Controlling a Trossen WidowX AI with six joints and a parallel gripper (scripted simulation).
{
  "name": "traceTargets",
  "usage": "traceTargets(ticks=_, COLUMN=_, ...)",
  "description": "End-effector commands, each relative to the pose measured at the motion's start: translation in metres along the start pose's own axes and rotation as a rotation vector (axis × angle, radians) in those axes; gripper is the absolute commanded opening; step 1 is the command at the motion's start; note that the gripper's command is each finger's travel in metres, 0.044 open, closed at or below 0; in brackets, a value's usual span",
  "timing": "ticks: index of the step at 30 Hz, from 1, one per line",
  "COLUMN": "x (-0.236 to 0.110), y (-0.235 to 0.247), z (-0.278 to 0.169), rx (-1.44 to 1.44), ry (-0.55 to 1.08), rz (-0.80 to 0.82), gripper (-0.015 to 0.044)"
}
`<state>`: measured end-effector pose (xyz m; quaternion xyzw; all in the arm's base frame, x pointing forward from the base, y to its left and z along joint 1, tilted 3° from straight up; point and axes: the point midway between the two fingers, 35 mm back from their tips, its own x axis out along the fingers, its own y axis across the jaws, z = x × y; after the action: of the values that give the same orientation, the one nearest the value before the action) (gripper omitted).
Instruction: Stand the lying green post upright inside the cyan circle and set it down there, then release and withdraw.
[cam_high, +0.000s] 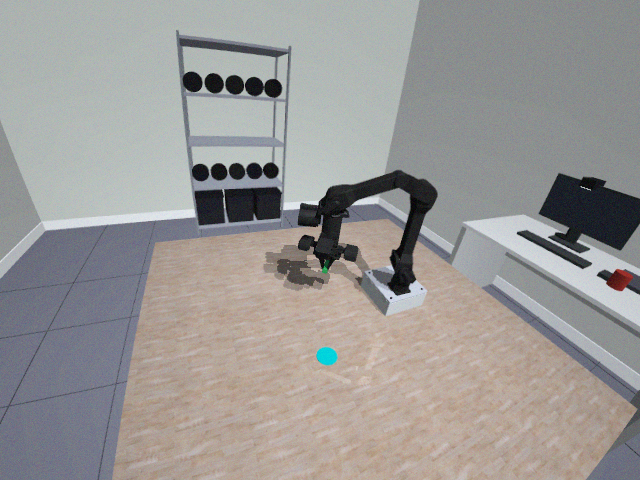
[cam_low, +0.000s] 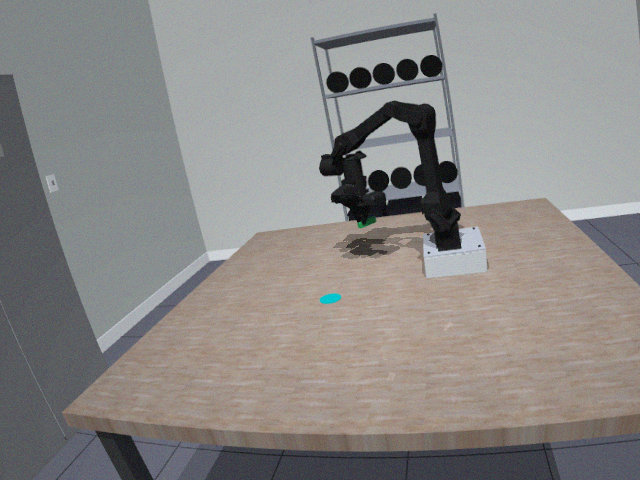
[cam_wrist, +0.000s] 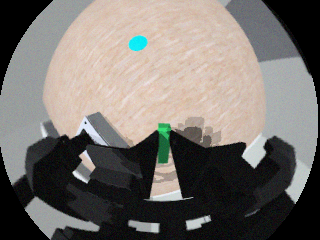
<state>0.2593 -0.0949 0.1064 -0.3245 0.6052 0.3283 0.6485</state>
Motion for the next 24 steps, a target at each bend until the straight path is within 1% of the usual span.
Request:
traceTargets(ticks=1, x=0.0, y=-0.001, z=0.01, rx=-0.008, ry=0.006, rz=0.006, gripper=0.0023)
traceTargets(ticks=24, x=-0.005, y=0.001, z=0.075, rx=-0.083, ry=0.001, rz=0.005, gripper=0.0023)
